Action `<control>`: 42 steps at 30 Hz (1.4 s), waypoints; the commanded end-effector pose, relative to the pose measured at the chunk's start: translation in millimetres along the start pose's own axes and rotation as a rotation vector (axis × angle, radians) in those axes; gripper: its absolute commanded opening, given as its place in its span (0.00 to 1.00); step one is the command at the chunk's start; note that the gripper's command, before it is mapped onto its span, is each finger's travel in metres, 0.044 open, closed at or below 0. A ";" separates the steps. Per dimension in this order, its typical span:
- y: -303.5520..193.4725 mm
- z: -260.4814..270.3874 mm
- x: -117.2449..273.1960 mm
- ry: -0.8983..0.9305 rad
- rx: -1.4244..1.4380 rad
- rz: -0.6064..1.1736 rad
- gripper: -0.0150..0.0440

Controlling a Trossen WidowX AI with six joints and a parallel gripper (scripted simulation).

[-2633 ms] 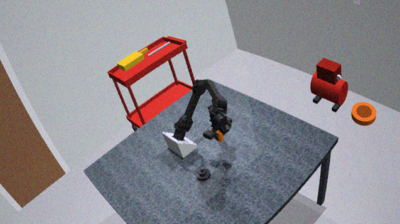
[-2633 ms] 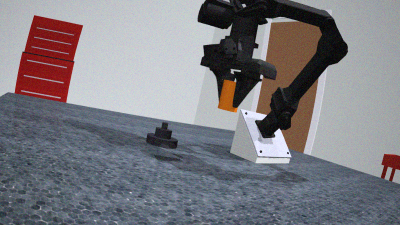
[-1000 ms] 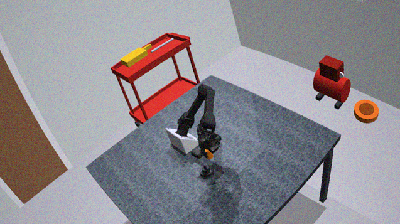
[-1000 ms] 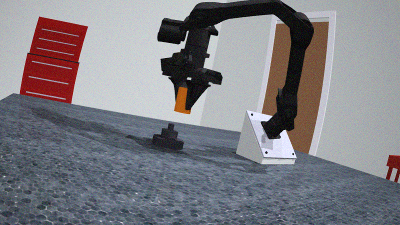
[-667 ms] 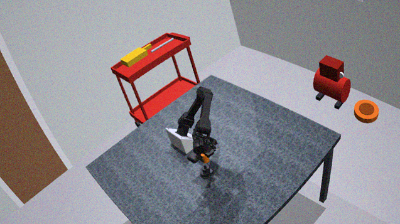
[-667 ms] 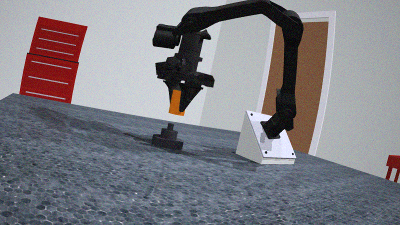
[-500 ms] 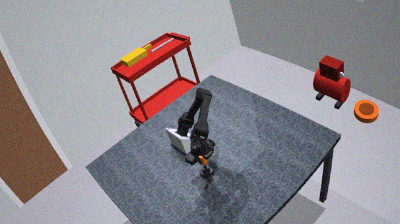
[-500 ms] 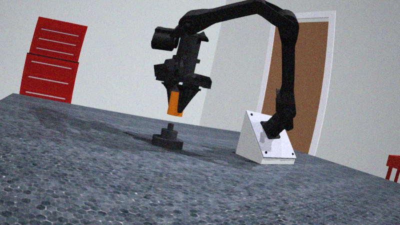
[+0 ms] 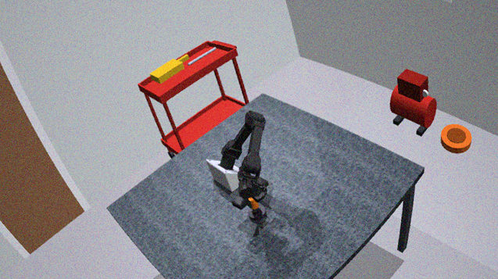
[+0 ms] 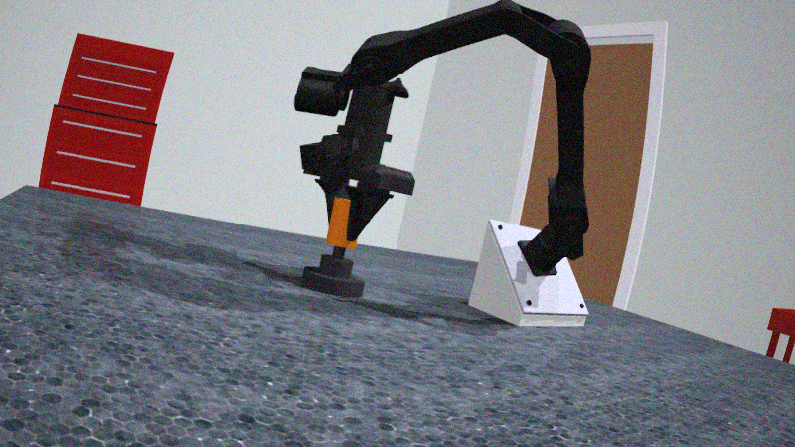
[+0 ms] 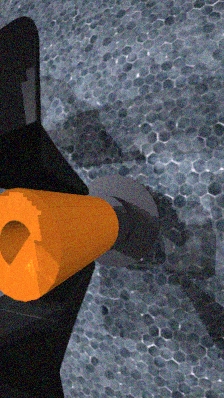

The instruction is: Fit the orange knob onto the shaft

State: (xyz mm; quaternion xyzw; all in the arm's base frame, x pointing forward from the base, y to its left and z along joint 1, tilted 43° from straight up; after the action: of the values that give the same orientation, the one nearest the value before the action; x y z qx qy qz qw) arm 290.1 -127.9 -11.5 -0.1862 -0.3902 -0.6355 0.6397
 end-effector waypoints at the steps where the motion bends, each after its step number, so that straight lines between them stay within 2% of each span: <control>1: 0.7 -0.2 2.2 0.000 0.000 -0.005 0.25; 33: -0.6 0.4 2.9 0.000 0.000 -0.005 0.25; 42: 1.0 -1.3 2.8 -0.001 0.210 -0.005 0.25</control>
State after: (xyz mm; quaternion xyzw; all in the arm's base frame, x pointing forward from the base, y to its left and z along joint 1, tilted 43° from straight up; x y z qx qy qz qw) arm 288.9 -128.6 -10.3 -0.1324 -0.4396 -0.6032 0.6522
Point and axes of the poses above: the point midway between the two fingers, 35 mm back from their tips, its own x axis back along the fingers, its own z axis across the jaws, y = z × x, the point moved 3 cm from there along x, back along the fingers, and after that the axes turned 15 degrees about x, right-handed, at the moved point
